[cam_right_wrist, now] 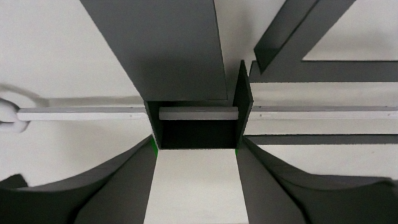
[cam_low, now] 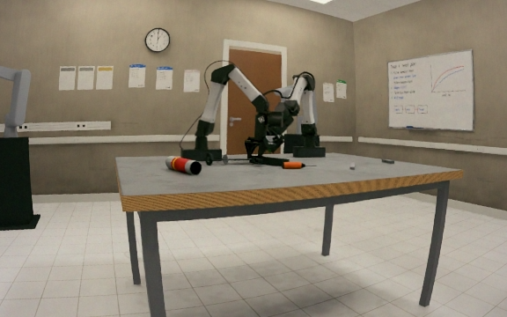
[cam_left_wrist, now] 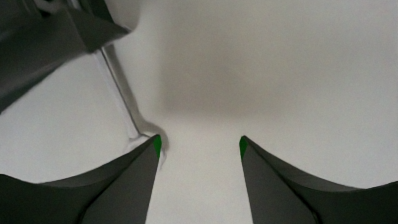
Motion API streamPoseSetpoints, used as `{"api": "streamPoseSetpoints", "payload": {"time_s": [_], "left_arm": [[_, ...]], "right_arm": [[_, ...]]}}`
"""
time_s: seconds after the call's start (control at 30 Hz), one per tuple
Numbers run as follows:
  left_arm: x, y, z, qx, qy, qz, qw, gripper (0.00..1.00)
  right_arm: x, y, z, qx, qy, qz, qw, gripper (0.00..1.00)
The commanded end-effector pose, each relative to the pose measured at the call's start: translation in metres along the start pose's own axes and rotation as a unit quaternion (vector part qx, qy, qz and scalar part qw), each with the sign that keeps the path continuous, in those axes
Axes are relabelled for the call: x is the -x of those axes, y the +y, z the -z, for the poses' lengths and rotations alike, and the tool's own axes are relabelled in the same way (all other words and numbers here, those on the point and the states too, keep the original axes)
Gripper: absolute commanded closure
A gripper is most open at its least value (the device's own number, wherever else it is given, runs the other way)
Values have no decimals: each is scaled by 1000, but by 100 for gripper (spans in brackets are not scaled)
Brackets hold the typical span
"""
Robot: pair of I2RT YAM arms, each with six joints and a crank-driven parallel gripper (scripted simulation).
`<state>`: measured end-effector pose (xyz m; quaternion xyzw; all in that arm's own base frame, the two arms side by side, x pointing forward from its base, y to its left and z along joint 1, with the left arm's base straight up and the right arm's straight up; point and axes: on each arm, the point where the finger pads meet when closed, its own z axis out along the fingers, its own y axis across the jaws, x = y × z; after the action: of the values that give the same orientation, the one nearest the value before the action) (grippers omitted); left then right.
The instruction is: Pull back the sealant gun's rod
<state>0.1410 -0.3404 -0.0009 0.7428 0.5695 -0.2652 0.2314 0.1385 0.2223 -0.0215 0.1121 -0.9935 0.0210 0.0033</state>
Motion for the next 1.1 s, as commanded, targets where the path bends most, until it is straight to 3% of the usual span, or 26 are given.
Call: {"api": "streamPoseSetpoints", "payload": {"time_s": [0.0,0.27,1.07], "left_arm": [[4,20,-3,6,9,-31,999,35],[-41,49,6,34,41,58,997,35],[-37,56,-16,32,38,57,997,37]], "right_arm": [[5,3,-1,5,-10,-4,1000,44],[5,3,-1,5,-10,-4,1000,44],[5,3,-1,5,-10,-4,1000,44]]}}
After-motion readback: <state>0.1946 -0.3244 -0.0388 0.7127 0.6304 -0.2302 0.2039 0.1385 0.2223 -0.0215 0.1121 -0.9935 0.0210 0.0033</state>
